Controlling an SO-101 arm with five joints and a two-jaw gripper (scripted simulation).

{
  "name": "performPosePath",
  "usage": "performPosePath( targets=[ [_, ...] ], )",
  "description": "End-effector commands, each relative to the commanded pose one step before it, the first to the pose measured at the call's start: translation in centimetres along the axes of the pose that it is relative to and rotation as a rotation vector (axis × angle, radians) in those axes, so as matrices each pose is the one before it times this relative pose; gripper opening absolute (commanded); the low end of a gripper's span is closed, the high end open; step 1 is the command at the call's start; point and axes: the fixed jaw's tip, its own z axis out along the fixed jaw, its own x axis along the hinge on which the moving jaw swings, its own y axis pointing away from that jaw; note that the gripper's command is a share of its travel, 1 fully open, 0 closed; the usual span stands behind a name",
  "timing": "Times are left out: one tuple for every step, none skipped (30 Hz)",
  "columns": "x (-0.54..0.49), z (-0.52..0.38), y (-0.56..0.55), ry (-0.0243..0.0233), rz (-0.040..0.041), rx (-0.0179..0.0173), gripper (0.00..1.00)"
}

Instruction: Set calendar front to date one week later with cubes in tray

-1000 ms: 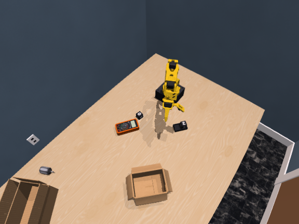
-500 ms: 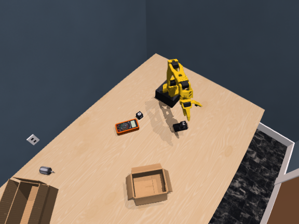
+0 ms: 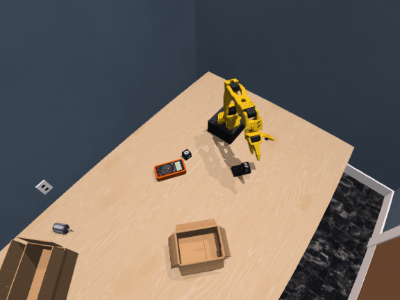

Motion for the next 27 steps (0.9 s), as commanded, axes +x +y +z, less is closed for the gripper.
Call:
performPosePath(
  targets=[
    [-0.23, 0.1625, 0.342, -0.00533, 0.00163, -0.00861, 0.35],
    [0.011, 0.1296, 0.103, 0.00088, -0.00001, -0.00811, 0.35],
    [0.016, 0.1781, 0.143, 0.00123, 0.0, -0.01115, 0.35],
    [0.02, 0.2285, 0.184, 0.00158, 0.00001, -0.01429, 0.35],
    [0.025, 0.2788, 0.224, 0.00189, -0.00002, -0.01747, 0.35],
    [0.028, 0.3258, 0.264, 0.00227, 0.00002, -0.02048, 0.35],
    [0.033, 0.3703, 0.3, 0.00255, 0.0, -0.02328, 0.35],
    [0.037, 0.4083, 0.332, 0.0028, 0.0, -0.0257, 0.35],
    [0.04, 0.4405, 0.359, 0.00306, -0.00002, -0.02777, 0.35],
    [0.042, 0.465, 0.38, 0.00321, 0.00001, -0.02934, 0.35],
    [0.043, 0.4828, 0.394, 0.00334, -0.00001, -0.03041, 0.35],
    [0.044, 0.491, 0.401, 0.0034, -0.00001, -0.03098, 0.35],
    [0.0, 0.0, 0.0, 0.0, 0.0, 0.0, 0.35],
    [0.0, 0.0, 0.0, 0.0, 0.0, 0.0, 0.35],
    [0.044, 0.4912, 0.402, 0.00338, 0.00001, -0.03097, 0.35],
    [0.043, 0.4822, 0.394, 0.00336, 0.00002, -0.03041, 0.35],
    [0.042, 0.4652, 0.38, 0.00321, -0.00002, -0.02934, 0.35],
    [0.04, 0.4406, 0.359, 0.00305, 0.00001, -0.02777, 0.35],
    [0.036, 0.4088, 0.332, 0.00283, -0.00002, -0.0257, 0.35],
    [0.033, 0.37, 0.3, 0.00254, 0.00001, -0.02325, 0.35],
    [0.029, 0.3261, 0.264, 0.00223, 0.0, -0.02048, 0.35],
    [0.025, 0.2779, 0.224, 0.00192, 0.0, -0.01747, 0.35],
    [0.02, 0.2291, 0.184, 0.00157, -0.00001, -0.01433, 0.35],
    [0.015, 0.1776, 0.143, 0.00122, 0.00002, -0.01115, 0.35],
    [0.012, 0.1297, 0.103, 0.00088, -0.00002, -0.00807, 0.35],
    [0.007, 0.0845, 0.068, 0.0006, 0.00001, -0.00531, 0.35],
    [0.004, 0.0471, 0.037, 0.00031, 0.0, -0.00292, 0.35]
  ],
)
